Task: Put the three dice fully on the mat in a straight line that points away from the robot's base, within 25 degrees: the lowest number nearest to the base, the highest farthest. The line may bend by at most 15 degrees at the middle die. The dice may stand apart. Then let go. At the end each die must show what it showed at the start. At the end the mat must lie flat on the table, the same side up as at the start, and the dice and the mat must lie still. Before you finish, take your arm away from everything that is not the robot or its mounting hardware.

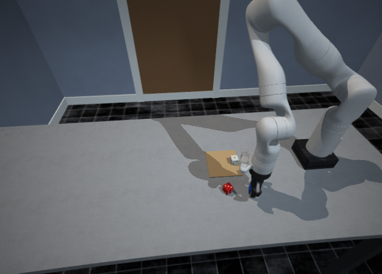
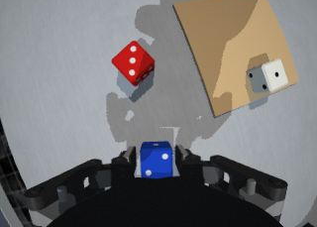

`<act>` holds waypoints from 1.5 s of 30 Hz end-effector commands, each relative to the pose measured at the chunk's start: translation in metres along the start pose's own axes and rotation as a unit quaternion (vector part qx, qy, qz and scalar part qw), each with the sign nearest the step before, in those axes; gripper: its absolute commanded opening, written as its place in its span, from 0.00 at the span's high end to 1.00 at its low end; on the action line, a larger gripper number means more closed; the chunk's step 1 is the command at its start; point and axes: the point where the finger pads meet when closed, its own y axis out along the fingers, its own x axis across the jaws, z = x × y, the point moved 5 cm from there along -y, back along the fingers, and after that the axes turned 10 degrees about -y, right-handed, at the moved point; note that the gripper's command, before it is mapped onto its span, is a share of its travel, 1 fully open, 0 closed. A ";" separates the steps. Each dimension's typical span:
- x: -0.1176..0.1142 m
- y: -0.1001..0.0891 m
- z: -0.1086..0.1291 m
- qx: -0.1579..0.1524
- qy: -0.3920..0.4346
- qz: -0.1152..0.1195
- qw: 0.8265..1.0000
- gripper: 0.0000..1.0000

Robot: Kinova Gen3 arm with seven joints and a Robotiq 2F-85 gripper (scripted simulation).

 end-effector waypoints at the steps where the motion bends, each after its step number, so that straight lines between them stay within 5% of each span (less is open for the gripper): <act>1: -0.002 0.001 -0.002 -0.001 -0.002 0.003 1.000 0.54; 12: -0.002 0.001 -0.002 -0.001 -0.002 0.003 1.000 0.54; 13: -0.002 0.001 -0.002 -0.001 -0.002 0.003 1.000 0.74; 45: -0.002 0.001 -0.002 -0.001 -0.002 0.003 1.000 0.74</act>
